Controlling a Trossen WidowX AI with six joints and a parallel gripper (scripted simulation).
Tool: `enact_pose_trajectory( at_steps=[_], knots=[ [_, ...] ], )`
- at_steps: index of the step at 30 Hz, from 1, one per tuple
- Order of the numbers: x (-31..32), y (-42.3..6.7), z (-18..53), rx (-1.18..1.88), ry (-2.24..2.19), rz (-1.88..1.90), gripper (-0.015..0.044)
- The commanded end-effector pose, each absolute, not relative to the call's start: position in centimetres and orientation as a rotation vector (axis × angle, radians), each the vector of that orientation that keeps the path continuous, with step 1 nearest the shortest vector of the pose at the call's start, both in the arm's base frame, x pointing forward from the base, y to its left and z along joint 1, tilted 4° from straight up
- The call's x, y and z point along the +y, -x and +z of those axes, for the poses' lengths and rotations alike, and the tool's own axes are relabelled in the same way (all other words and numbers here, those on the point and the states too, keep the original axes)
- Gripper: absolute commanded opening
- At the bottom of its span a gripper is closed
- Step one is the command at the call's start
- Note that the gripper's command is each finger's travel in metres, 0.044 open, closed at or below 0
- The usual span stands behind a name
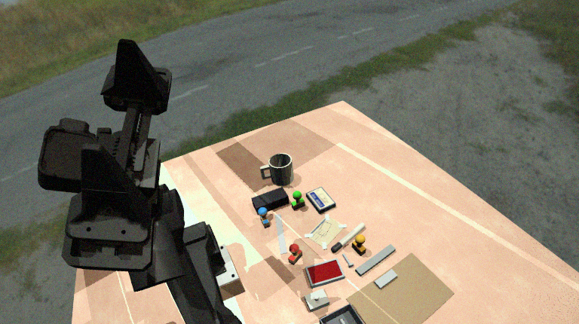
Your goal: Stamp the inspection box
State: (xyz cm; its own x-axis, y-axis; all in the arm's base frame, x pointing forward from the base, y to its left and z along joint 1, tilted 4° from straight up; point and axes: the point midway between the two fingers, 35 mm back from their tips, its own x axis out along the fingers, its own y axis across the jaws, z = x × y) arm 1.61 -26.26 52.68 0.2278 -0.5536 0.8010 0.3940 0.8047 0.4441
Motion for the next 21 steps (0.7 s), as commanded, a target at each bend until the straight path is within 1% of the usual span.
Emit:
enact_pose_trajectory(
  at_steps=[1,3,7,14,21],
  knots=[
    [-26.0,-1.6,52.9,-1.176,-0.154,-0.651,0.0374],
    [-24.2,-1.1,54.2,-1.210,-0.116,-0.609,0.0321],
    [-18.1,-0.5,57.6,-1.288,0.003,-0.467,0.0222],
    [-6.4,-1.4,61.1,-1.328,0.227,-0.197,0.0222],
    [5.1,-5.4,60.8,-1.234,0.444,0.075,0.0222]
  ],
)
